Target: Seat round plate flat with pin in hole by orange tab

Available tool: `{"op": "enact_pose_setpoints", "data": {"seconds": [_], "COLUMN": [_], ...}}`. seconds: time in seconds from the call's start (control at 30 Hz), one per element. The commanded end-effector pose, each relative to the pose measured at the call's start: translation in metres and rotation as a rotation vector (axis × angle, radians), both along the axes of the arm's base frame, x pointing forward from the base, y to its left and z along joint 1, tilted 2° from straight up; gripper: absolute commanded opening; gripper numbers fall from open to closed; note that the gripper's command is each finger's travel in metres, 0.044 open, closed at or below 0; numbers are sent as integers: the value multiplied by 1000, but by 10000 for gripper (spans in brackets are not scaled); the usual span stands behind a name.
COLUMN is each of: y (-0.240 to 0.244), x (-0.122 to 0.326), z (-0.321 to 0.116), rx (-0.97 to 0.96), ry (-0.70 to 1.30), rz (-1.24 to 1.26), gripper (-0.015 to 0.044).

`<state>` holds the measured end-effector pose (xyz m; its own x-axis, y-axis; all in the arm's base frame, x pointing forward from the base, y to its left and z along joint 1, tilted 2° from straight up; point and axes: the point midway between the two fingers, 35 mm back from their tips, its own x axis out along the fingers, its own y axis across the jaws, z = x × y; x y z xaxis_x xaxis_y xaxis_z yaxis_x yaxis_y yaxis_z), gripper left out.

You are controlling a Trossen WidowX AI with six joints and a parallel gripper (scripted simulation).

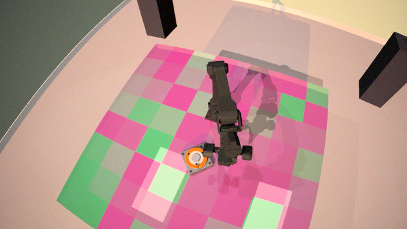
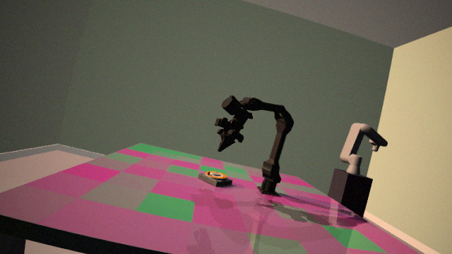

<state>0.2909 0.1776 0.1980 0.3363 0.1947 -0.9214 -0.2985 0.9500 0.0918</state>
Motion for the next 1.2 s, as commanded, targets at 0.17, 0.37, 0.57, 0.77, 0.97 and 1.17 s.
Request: {"op": "enact_pose_setpoints", "data": {"seconds": [0.17,0.37,0.57,0.77,0.97,1.17], "y": [-100,-118,-119,-119,-120,-125], "x": [22,24,25,25,25,31], "z": [-73,-84,-98,-126,-132,-132], "rx": [-146,-158,-158,-158,-158,-158], "ry": [317,374,374,374,374,374], "rz": [-189,-219,-219,-219,-219,-219], "gripper": [0,0,0,0,0,0]}}
